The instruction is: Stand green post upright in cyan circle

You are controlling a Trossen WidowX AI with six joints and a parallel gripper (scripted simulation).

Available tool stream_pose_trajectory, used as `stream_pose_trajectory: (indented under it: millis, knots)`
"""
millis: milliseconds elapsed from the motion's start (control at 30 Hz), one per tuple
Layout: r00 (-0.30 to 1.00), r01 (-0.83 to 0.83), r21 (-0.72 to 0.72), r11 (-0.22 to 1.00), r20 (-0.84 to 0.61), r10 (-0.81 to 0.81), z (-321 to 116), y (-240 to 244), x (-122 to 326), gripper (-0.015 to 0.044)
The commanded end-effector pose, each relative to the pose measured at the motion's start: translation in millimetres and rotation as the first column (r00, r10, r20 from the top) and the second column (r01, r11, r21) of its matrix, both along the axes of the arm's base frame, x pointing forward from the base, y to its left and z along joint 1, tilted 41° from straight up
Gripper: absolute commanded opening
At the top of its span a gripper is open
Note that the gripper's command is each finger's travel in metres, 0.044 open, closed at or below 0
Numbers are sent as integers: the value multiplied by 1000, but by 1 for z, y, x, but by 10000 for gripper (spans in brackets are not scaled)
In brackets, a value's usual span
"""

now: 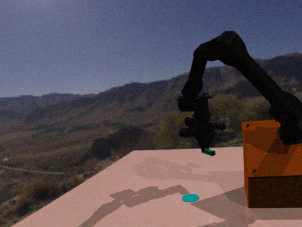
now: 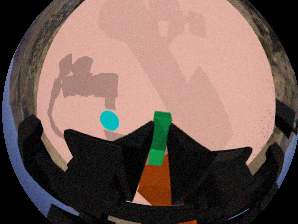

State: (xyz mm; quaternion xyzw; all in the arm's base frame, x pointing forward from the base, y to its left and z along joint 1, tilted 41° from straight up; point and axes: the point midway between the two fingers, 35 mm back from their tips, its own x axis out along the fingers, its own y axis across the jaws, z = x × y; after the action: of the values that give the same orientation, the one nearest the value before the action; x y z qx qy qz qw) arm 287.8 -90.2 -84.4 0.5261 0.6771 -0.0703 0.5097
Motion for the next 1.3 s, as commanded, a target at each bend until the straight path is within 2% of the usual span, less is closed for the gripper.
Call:
stream_pose_trajectory:
  millis: [0, 1267]
  knots:
    - [1000, 0, 0, 1000, 9, 0, 10, 6, 8, 23]
    - [998, -39, 6, 999, 45, 39, 93, 80, 49, 23]
